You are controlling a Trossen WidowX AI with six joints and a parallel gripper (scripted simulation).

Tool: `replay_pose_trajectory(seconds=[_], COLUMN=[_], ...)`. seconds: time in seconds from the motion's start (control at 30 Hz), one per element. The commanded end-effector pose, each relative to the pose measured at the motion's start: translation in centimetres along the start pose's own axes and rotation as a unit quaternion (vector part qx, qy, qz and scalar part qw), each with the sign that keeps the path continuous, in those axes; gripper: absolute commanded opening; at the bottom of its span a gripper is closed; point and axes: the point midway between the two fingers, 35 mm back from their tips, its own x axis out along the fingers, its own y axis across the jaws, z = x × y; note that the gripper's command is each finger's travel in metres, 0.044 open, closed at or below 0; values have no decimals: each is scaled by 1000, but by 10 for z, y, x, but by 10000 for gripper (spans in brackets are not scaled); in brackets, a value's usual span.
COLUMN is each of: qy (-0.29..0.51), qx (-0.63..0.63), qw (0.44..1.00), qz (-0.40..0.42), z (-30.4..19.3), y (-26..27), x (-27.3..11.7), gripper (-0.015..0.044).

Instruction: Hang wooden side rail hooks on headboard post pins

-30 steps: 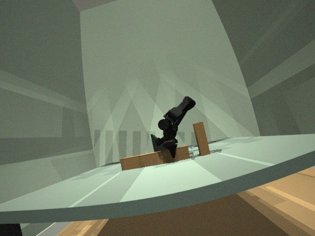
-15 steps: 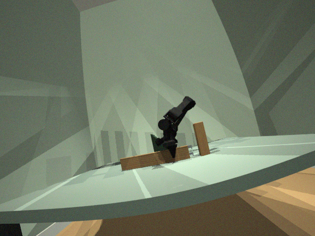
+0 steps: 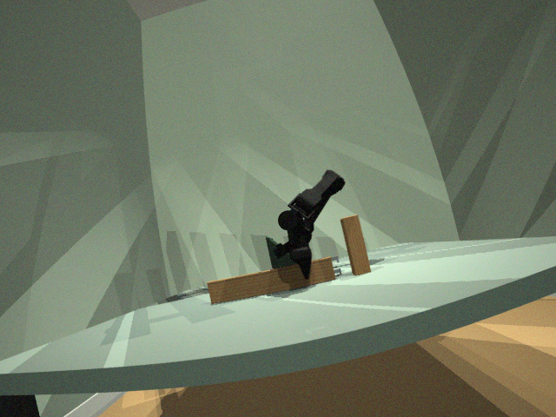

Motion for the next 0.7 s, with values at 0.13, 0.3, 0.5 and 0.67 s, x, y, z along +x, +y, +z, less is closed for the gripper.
replay_pose_trajectory(seconds=[0.13,0.3,0.5,0.67], qy=[0,0,0,0], qx=[-29,-29,-29,-29], qw=[1000,1000,1000,1000], qz=[3,3,3,3], z=[-1,-2,-2,-2], y=[7,9,12,14], x=[0,0,0,0], gripper=[0,0,0,0])
